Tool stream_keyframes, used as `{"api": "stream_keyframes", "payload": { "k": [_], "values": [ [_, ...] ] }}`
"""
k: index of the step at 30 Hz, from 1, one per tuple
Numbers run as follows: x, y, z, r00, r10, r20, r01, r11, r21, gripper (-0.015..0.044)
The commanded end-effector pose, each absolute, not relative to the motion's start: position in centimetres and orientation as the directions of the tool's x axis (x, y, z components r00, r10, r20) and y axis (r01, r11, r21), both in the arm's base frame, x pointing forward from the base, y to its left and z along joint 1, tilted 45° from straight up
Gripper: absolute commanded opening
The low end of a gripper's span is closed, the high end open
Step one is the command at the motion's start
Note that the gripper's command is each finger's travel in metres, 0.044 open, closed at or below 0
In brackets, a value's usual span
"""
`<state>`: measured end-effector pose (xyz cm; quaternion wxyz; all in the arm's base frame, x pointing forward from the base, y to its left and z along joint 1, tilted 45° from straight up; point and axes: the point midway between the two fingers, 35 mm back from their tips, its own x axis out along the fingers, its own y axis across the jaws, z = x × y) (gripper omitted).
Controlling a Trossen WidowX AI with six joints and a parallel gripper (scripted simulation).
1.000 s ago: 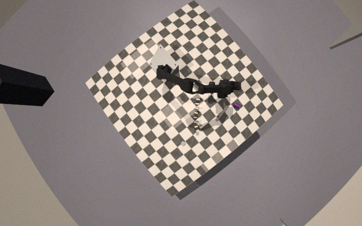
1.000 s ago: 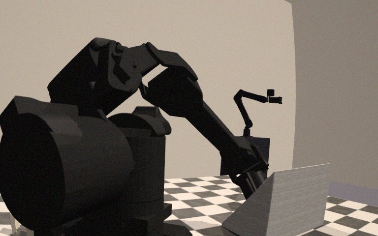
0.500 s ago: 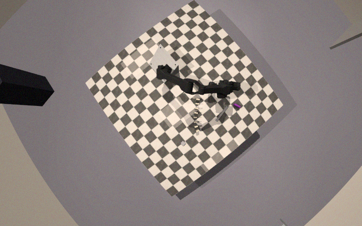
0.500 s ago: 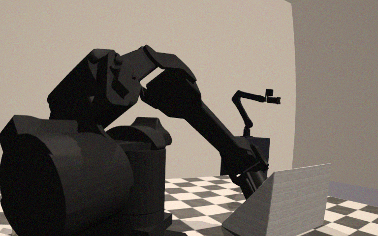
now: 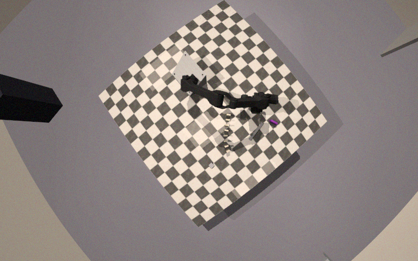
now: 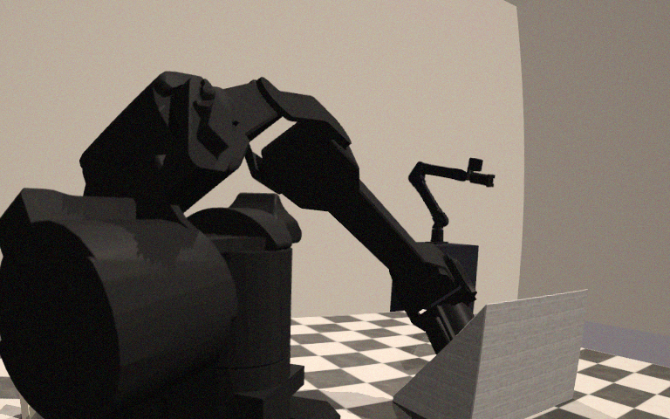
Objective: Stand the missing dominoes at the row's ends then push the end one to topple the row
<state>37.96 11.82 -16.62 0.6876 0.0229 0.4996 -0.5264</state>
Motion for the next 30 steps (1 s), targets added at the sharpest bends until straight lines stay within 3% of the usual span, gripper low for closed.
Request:
{"api": "stream_keyframes", "payload": {
  "k": [1,5,14,30],
  "values": [
    [38.5,14.9,-14.0,-0.034,-0.690,-0.723,0.754,0.458,-0.472,0.0107],
    [38.3,18.0,-10.5,-0.032,-0.686,-0.726,0.757,0.458,-0.466,0.0107],
    [38.1,18.0,-9.7,-0.033,-0.687,-0.726,0.758,0.457,-0.466,0.0107],
    [31.2,10.3,3.0,-0.043,-0.698,-0.715,0.774,0.430,-0.465,0.0107]
  ]
}}
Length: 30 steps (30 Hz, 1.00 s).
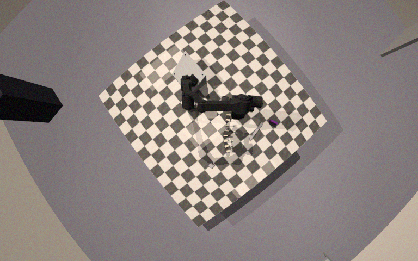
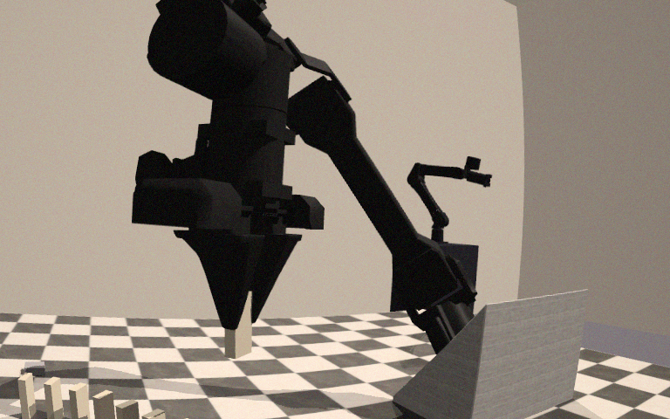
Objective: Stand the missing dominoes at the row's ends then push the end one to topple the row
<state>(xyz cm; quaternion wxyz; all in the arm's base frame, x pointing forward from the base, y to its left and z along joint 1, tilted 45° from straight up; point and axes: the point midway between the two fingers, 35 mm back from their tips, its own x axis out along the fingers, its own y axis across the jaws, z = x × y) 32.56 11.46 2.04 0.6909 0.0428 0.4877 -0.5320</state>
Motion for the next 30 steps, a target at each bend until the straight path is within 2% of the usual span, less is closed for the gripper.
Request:
{"api": "stream_keyframes", "payload": {
  "k": [1,30],
  "values": [
    [31.1,10.2,3.1,-0.043,-0.698,-0.715,0.774,0.429,-0.465,0.0107],
    [30.6,0.9,-6.2,-0.042,-0.701,-0.712,0.775,0.427,-0.466,0.0107]
  ]
}}
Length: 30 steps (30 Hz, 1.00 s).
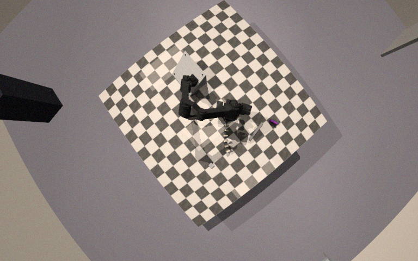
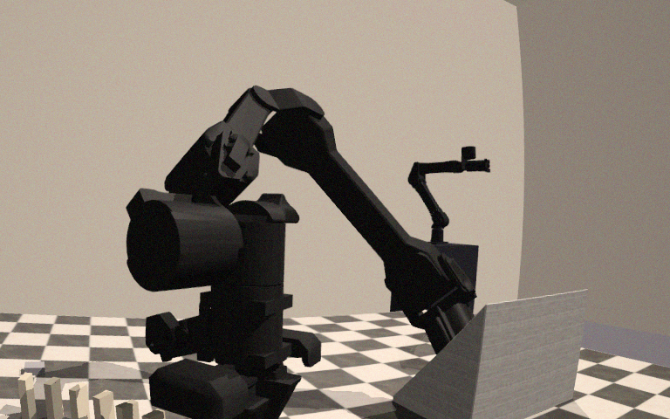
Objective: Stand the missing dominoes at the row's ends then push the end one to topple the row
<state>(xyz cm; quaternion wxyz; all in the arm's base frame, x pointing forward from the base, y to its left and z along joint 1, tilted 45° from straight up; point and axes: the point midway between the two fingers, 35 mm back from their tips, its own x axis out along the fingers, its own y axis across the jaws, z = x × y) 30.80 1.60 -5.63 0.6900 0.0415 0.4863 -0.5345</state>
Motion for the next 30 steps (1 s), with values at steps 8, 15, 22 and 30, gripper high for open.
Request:
{"api": "stream_keyframes", "payload": {
  "k": [8,15,22,30],
  "values": [
    [30.5,0.9,-6.3,-0.042,-0.701,-0.712,0.775,0.427,-0.466,0.0107],
    [30.5,0.9,-6.3,-0.042,-0.701,-0.712,0.775,0.427,-0.466,0.0212],
    [30.5,0.9,-6.3,-0.042,-0.701,-0.712,0.775,0.427,-0.466,0.0396],
    [31.3,3.8,-3.7,-0.041,-0.696,-0.717,0.775,0.431,-0.462,0.0440]
  ]
}}
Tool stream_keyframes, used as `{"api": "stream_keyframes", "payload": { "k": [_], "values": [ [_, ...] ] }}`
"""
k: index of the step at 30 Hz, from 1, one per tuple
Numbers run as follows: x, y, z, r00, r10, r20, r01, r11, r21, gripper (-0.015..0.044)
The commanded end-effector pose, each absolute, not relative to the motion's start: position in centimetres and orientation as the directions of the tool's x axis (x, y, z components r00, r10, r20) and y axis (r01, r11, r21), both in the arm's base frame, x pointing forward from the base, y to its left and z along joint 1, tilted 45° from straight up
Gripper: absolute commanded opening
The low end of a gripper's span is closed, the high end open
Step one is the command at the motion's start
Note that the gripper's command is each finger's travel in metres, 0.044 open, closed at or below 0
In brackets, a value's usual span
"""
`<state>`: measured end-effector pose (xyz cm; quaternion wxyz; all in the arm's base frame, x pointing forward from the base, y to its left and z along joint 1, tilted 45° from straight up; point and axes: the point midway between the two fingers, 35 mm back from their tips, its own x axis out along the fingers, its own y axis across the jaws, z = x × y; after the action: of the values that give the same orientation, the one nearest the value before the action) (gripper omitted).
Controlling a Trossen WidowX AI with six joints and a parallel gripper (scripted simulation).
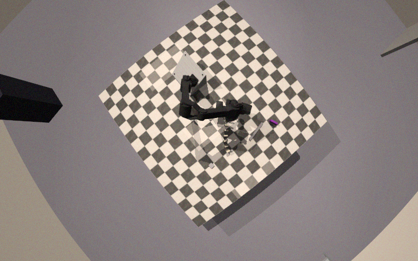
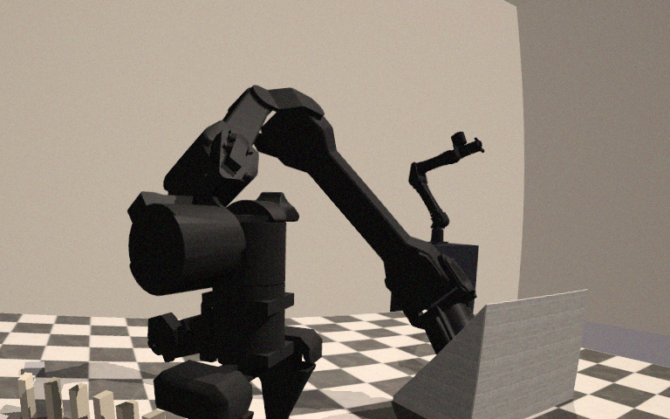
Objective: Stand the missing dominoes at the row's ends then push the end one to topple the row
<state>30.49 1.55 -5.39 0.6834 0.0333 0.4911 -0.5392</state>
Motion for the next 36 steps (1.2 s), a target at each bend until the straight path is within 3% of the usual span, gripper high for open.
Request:
{"api": "stream_keyframes", "payload": {
  "k": [1,6,11,13,21,28,36],
  "values": [
    [31.5,5.1,-2.6,-0.041,-0.694,-0.718,0.775,0.432,-0.462,0.0440],
    [31.1,10.0,2.9,-0.045,-0.696,-0.717,0.776,0.427,-0.464,0.0440],
    [31.0,10.2,3.1,-0.046,-0.696,-0.716,0.776,0.427,-0.464,0.0440],
    [31.0,10.1,2.8,-0.045,-0.696,-0.716,0.733,0.464,-0.497,0.0387],
    [29.8,9.1,-0.5,-0.044,-0.697,-0.716,0.053,0.714,-0.698,0.0177],
    [28.5,8.1,-3.2,-0.043,-0.698,-0.715,-0.580,0.600,-0.551,0.0000],
    [28.3,8.0,-3.4,-0.042,-0.698,-0.715,-0.631,0.573,-0.522,0.0000]
  ]
}}
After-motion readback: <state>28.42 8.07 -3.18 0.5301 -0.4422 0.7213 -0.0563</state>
